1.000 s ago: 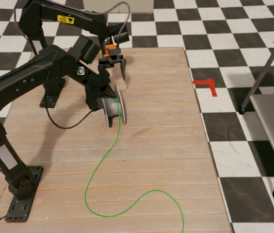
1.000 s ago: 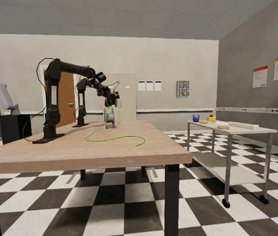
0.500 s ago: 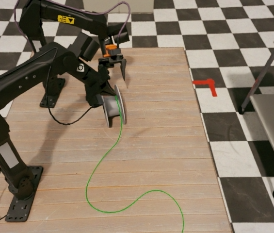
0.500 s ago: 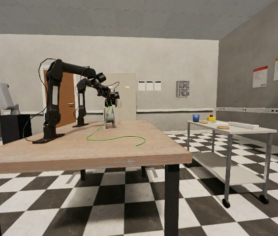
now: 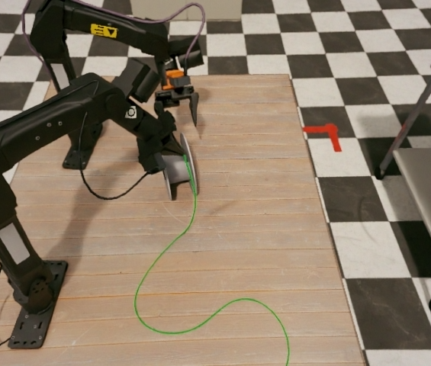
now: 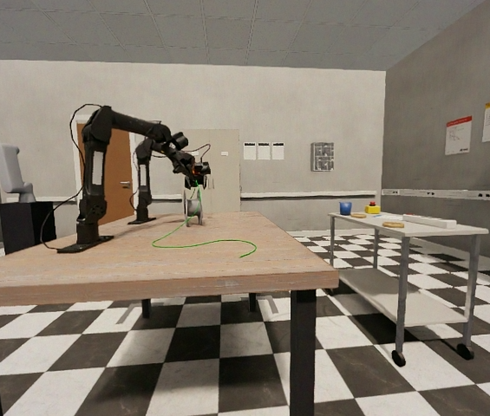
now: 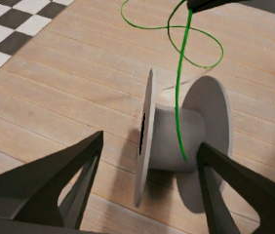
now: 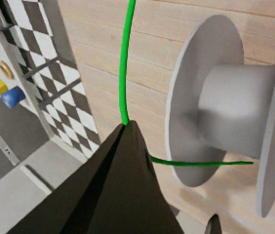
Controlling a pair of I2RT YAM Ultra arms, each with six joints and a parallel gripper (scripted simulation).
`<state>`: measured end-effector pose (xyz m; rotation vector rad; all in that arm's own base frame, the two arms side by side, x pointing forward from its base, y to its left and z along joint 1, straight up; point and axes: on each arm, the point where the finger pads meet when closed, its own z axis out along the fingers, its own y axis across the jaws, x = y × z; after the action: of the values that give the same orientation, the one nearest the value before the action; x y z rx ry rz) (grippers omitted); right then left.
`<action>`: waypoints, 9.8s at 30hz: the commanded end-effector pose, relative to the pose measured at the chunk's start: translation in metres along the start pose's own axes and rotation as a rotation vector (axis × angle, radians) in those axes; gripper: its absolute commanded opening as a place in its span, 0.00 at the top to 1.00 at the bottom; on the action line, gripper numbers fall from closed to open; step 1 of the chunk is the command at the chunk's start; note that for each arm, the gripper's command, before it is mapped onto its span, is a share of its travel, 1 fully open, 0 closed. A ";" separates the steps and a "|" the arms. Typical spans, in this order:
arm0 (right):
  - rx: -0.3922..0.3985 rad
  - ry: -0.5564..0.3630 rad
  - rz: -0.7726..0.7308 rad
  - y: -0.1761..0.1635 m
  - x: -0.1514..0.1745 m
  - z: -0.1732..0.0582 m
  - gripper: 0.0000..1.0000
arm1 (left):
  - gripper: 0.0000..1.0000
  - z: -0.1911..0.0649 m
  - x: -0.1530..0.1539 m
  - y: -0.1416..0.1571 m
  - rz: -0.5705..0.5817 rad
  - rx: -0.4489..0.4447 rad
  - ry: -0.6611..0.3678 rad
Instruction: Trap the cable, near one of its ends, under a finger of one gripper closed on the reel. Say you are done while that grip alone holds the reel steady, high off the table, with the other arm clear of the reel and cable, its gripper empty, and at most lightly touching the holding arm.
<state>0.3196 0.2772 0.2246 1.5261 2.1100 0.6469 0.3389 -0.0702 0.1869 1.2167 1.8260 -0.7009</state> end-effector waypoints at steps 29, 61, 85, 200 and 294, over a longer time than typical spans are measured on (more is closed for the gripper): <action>-0.064 0.017 0.022 0.012 -0.002 -0.019 1.00 | 0.25 0.000 -0.008 -0.005 0.015 0.006 -0.025; -0.075 0.011 0.044 0.018 -0.007 -0.015 1.00 | 0.25 0.003 -0.006 -0.005 0.006 0.014 -0.024; -0.049 0.002 0.029 0.013 -0.001 0.000 1.00 | 0.25 -0.002 -0.004 -0.003 -0.001 0.006 -0.022; -0.073 0.008 0.048 0.020 -0.011 -0.020 1.00 | 1.00 0.048 0.000 -0.004 0.003 -0.001 -0.021; -0.055 0.009 0.124 0.044 -0.094 -0.047 0.70 | 1.00 0.047 -0.001 -0.005 0.006 -0.002 -0.022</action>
<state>0.3476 0.1918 0.2839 1.6616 2.0203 0.7146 0.3545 -0.1121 0.1583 1.2147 1.8153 -0.7072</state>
